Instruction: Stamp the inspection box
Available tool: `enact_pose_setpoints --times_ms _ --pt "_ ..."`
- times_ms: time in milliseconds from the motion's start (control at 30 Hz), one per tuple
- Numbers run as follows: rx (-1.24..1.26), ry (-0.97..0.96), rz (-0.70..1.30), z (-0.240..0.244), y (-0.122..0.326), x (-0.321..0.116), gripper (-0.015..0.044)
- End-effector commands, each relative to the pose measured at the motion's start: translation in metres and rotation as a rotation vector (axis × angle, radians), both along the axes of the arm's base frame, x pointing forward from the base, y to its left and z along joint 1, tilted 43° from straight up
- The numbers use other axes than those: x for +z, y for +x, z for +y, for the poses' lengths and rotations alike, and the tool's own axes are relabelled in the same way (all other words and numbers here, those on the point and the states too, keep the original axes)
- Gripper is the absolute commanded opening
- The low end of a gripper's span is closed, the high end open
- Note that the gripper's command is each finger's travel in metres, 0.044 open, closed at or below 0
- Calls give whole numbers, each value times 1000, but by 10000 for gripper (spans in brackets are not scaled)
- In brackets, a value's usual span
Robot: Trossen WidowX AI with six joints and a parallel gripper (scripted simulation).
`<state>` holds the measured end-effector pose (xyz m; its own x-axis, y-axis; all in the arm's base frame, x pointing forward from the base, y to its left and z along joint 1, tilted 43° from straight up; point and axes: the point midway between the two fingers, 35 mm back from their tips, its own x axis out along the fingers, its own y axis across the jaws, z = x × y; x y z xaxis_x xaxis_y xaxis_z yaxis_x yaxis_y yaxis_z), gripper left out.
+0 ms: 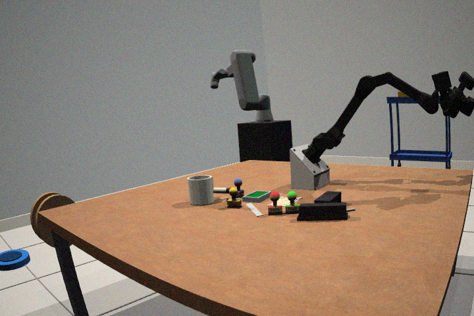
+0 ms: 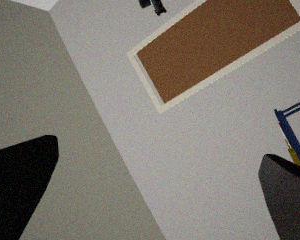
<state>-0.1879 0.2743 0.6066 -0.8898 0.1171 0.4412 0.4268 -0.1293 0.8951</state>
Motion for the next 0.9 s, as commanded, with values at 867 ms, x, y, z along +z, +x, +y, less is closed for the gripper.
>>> enact_pose_setpoints --times_ms 867 --pt "-1091 -293 -359 174 317 -187 218"
